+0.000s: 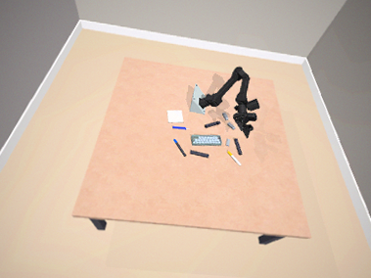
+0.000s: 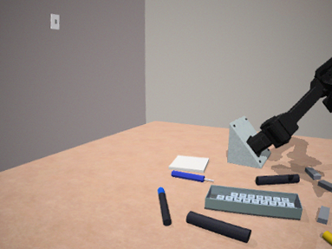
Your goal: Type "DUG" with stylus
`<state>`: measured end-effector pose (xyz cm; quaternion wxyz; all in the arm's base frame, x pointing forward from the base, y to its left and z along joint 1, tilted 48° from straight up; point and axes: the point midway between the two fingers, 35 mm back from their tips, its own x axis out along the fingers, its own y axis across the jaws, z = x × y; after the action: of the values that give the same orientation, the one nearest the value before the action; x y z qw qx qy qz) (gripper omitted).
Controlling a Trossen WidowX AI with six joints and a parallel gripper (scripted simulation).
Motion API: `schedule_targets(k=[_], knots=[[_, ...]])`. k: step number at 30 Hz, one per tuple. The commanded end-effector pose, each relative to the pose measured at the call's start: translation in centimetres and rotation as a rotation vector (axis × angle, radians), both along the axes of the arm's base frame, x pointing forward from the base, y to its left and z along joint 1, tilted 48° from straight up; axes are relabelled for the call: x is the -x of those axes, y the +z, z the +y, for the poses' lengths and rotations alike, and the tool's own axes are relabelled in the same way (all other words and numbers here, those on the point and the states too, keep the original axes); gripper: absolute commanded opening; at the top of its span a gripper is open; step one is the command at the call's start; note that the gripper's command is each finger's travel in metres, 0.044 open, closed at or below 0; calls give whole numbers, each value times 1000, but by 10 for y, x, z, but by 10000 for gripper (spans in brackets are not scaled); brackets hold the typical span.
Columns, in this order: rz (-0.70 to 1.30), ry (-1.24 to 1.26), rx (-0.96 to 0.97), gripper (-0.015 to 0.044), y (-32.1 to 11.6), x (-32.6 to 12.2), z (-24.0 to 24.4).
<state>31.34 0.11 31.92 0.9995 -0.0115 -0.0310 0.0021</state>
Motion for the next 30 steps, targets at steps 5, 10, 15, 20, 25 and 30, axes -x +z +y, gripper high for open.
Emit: schedule_targets(k=[5,10,15,20,25,30], knots=[[272,95,50,309,-51,-21,6],[674,275,31,177,-126,-24,15],[1069,502,-144,46,-183,2,28],[1352,700,-467,0,-197,31,41],[1381,722,-520,0,-196,33,43],[1381,722,-520,0,-196,33,43]])
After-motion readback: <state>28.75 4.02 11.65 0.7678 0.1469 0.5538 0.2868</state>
